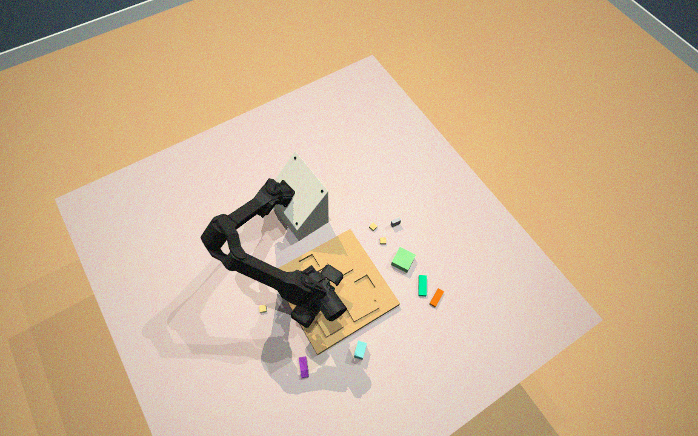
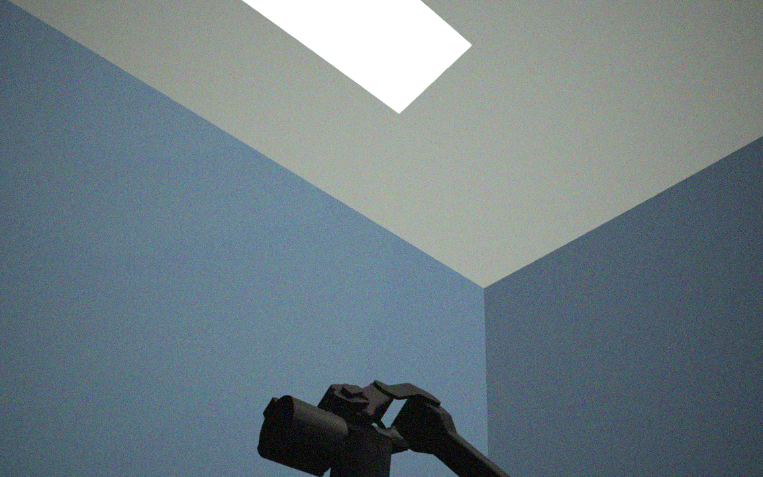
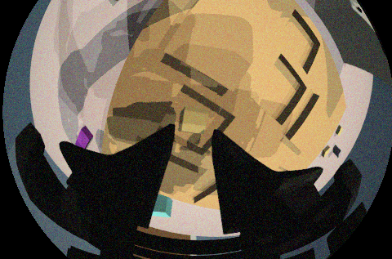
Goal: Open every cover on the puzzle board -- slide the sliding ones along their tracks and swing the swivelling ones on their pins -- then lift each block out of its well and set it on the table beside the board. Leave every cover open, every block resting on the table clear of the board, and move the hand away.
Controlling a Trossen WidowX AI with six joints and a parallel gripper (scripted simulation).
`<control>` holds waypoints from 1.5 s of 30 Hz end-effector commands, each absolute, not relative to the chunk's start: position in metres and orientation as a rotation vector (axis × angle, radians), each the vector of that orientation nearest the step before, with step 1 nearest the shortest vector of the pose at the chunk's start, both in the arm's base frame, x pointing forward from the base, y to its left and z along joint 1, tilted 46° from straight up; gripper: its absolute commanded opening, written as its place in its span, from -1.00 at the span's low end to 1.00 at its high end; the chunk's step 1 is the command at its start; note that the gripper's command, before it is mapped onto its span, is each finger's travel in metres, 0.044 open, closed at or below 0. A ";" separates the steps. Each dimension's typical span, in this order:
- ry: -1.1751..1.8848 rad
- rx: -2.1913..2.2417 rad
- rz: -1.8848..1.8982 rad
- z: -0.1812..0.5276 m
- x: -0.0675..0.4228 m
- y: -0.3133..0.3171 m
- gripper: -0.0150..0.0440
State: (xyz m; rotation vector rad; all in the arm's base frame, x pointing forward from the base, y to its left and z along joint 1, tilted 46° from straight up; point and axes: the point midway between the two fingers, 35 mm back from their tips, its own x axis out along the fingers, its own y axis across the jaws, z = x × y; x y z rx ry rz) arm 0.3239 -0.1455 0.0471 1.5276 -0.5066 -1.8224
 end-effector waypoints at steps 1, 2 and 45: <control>-0.503 1.524 -1.821 0.044 0.323 -0.149 0.00; -0.503 1.524 -1.821 0.043 0.323 -0.150 0.00; -0.507 1.526 -1.823 0.038 0.323 -0.155 -0.22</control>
